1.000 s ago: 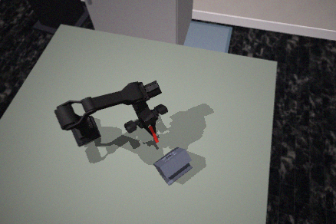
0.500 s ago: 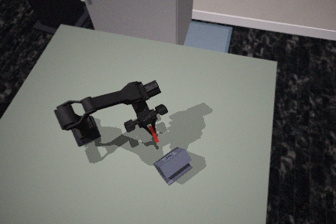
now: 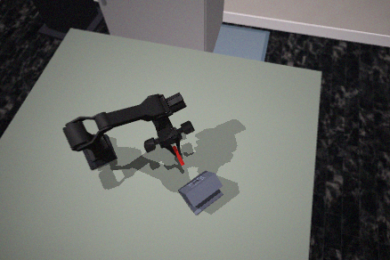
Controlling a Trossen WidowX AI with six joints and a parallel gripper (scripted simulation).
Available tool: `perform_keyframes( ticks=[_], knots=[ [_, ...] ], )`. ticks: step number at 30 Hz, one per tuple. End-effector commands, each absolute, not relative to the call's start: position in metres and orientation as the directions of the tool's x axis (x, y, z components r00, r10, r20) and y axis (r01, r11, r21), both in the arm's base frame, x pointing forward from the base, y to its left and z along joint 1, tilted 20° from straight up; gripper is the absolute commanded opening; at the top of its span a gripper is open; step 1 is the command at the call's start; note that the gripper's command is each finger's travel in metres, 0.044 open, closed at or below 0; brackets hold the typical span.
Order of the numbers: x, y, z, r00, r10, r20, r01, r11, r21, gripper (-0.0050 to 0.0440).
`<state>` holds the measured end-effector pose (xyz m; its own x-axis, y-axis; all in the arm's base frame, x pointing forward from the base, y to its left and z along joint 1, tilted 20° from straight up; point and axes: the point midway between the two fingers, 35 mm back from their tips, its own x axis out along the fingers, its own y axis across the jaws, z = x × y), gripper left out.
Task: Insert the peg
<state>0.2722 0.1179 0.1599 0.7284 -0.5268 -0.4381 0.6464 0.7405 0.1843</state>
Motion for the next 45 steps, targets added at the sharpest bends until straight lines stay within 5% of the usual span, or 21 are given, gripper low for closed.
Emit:
perform_keyframes(
  ticks=[1,45],
  knots=[
    [0.2723,0.1189,0.1658,0.739,-0.521,-0.426,0.649,0.721,0.244,0.0],
    [0.2778,0.1199,0.1648,0.773,-0.514,-0.372,0.629,0.548,0.551,0.0]
  ],
)
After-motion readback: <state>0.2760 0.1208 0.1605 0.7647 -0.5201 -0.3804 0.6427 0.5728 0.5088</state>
